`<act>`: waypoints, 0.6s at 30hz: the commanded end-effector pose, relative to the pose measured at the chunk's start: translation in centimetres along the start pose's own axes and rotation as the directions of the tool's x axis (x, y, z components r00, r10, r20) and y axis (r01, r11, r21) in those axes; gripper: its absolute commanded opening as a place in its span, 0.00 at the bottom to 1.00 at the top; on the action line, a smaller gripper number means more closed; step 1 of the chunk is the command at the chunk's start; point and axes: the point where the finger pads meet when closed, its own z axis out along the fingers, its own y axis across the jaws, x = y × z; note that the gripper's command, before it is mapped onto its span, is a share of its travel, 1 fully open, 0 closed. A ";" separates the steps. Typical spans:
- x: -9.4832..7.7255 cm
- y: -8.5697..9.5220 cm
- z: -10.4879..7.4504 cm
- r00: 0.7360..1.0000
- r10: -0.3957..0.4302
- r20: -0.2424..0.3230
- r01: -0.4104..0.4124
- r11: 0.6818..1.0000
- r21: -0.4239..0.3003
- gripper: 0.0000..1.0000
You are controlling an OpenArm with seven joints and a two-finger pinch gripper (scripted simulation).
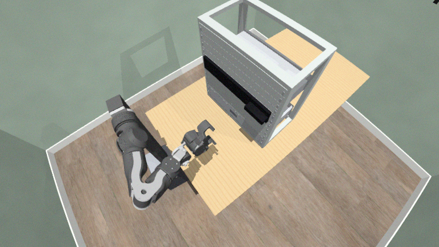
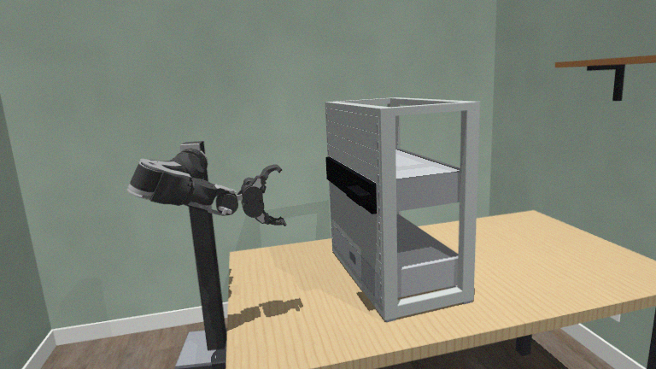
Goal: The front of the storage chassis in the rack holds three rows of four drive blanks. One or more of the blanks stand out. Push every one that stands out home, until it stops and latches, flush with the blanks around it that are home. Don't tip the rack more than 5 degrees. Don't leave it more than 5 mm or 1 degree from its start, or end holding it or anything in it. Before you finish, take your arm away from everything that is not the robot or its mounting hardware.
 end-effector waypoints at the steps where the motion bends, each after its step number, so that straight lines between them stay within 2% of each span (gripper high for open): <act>1: -0.1 0.1 0.4 1.000 -0.003 0.004 0.002 1.000 0.011 1.00; 13: -0.3 2.2 4.3 1.000 -0.002 0.003 0.002 1.000 0.010 1.00; 18: -0.3 2.6 5.2 1.000 -0.002 0.003 0.002 1.000 0.010 1.00</act>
